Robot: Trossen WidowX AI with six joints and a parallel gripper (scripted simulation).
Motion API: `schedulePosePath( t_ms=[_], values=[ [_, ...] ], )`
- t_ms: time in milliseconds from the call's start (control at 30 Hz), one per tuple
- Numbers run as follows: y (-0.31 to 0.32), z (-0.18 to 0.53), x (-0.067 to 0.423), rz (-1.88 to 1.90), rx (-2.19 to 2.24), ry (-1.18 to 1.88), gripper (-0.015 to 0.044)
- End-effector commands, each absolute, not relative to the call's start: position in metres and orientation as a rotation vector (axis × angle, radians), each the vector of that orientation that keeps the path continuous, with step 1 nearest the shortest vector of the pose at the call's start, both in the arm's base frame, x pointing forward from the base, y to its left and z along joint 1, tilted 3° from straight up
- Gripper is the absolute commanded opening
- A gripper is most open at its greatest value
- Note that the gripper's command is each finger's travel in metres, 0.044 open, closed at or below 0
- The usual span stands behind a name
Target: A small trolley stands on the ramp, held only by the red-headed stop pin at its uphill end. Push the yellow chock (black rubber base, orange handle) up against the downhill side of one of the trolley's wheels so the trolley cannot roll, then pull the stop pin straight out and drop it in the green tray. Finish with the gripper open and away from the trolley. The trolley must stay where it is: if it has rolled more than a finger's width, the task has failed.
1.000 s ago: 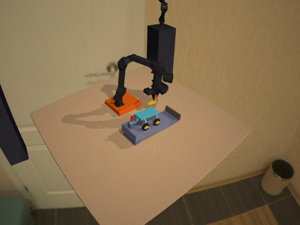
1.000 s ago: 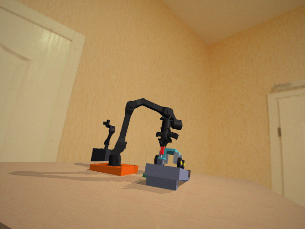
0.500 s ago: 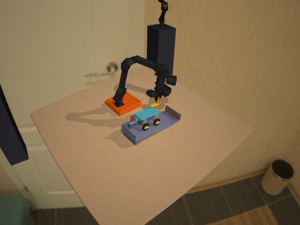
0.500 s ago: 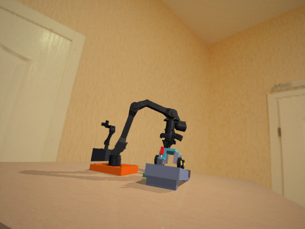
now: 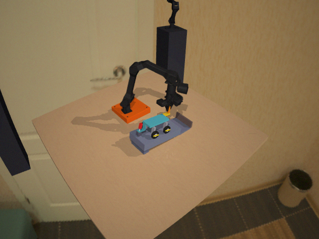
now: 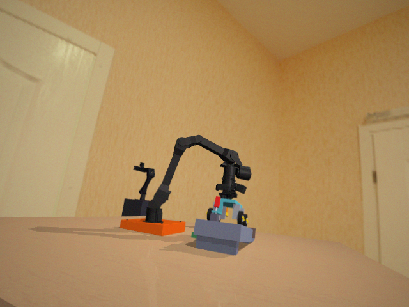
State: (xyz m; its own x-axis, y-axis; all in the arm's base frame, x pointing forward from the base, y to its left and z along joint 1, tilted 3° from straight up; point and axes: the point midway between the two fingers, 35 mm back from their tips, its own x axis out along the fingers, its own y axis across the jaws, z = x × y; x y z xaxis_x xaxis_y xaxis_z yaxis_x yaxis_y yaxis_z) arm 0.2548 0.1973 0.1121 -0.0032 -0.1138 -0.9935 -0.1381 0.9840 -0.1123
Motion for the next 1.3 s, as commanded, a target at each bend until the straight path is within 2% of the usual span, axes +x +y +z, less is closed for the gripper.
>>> schedulePosePath(
  t_ms=[0, 467, 1267],
  values=[
    [0.195, 0.102, 0.254, 0.018, -0.211, 1.583, 0.0],
    [0.189, 0.073, 0.252, 0.017, -0.211, 1.583, 0.0],
    [0.171, 0.08, 0.261, 0.016, -0.212, 1.582, 0.0]
  ],
)
